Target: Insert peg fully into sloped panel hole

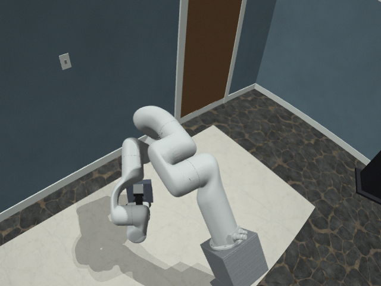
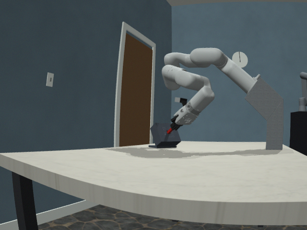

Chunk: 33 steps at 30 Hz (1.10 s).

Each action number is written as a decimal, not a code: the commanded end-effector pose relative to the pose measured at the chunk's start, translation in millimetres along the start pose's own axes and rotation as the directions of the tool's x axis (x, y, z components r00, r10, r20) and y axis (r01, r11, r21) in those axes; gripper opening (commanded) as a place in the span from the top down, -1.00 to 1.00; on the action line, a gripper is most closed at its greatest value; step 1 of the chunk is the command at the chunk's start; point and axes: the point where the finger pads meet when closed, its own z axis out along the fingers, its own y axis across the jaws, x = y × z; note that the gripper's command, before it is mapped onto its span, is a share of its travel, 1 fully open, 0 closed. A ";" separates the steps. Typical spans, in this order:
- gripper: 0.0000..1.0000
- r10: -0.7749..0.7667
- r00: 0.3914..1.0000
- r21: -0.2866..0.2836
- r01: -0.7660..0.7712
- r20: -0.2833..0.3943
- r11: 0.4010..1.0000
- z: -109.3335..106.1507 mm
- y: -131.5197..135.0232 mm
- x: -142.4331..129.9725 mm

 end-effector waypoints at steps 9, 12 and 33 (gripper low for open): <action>1.00 0.001 1.000 0.002 -0.001 0.000 1.000 12.5 -0.8 0.6; 1.00 0.001 1.000 0.002 -0.001 0.000 1.000 14.2 -0.8 0.6; -0.36 0.001 1.000 0.002 -0.001 0.000 1.000 12.6 -0.7 0.6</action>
